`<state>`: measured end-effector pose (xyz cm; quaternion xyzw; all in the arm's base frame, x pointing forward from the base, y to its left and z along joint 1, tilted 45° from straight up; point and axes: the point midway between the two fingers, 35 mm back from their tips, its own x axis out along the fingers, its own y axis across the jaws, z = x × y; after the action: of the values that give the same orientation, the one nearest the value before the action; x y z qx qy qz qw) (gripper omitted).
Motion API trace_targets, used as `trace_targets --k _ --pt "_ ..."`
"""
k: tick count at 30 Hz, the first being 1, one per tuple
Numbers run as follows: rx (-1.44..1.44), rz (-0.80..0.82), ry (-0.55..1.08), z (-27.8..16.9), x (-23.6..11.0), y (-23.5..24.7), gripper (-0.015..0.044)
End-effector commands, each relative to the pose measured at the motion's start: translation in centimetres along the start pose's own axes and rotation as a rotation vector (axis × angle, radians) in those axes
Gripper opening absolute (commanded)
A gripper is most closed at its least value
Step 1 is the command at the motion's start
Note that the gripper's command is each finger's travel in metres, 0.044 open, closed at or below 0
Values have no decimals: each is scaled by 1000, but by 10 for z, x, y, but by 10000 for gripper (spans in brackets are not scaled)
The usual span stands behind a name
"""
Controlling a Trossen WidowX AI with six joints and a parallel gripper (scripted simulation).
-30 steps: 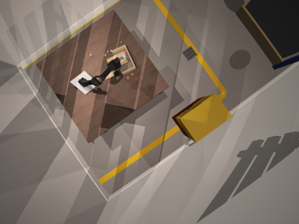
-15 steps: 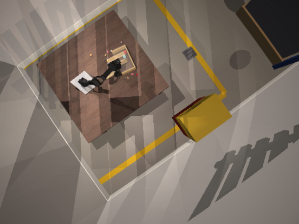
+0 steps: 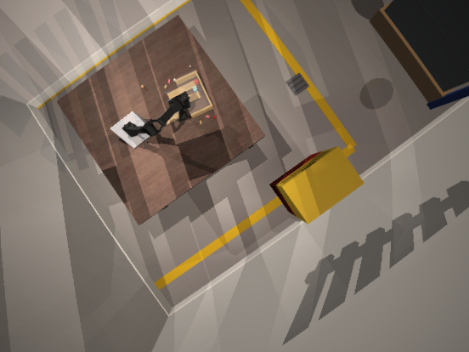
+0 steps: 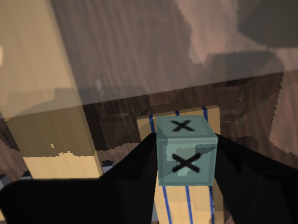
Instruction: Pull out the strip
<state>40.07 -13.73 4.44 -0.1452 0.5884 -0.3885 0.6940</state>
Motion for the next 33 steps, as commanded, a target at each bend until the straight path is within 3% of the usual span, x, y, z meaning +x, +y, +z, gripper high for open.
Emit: trace_targets --k 1,12,33 --pt "-5 0 5 -10 -8 1 0" --pt "-12 -3 10 -59 -41 -2 0" --pt "-14 -3 12 -117 -42 -6 0"
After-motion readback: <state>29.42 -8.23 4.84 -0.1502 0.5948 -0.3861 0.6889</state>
